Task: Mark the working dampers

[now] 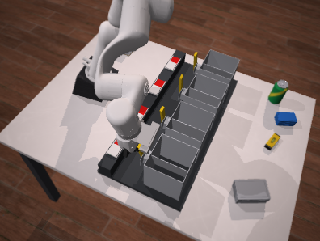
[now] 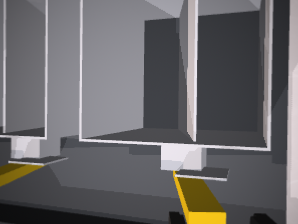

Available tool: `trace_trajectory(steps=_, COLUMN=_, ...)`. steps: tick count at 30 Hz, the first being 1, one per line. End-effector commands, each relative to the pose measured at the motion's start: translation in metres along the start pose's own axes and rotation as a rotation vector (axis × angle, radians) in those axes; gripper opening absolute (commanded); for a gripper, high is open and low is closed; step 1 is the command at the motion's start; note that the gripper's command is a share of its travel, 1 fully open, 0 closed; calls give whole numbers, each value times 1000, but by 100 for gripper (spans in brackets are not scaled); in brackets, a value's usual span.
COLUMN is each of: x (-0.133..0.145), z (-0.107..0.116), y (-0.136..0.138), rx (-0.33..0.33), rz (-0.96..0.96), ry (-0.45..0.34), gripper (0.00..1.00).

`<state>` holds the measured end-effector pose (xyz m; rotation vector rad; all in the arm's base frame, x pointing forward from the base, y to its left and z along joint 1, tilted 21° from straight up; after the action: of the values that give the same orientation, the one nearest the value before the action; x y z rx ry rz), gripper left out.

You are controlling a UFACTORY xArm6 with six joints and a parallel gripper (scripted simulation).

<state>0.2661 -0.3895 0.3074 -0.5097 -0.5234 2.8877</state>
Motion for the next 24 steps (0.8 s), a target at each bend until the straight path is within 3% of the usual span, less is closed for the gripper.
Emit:
trace_trajectory(steps=1, x=-1, z=-1, y=0, rx=3, rz=1, ry=2, gripper=39)
trace_trajectory(steps=24, x=-1, z=-40, y=1, rx=3, rz=1, ry=2, gripper=39)
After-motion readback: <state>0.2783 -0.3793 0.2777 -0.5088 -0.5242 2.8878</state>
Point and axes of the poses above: the point where the finger pads meet when closed, its own z axis back along the fingers, its own y axis across the jaws, x = y × z, the point moved 5 cm from there along z, back along the fingers, and after that the axes turned 8 degrees about -z, right-handed, at the moved point
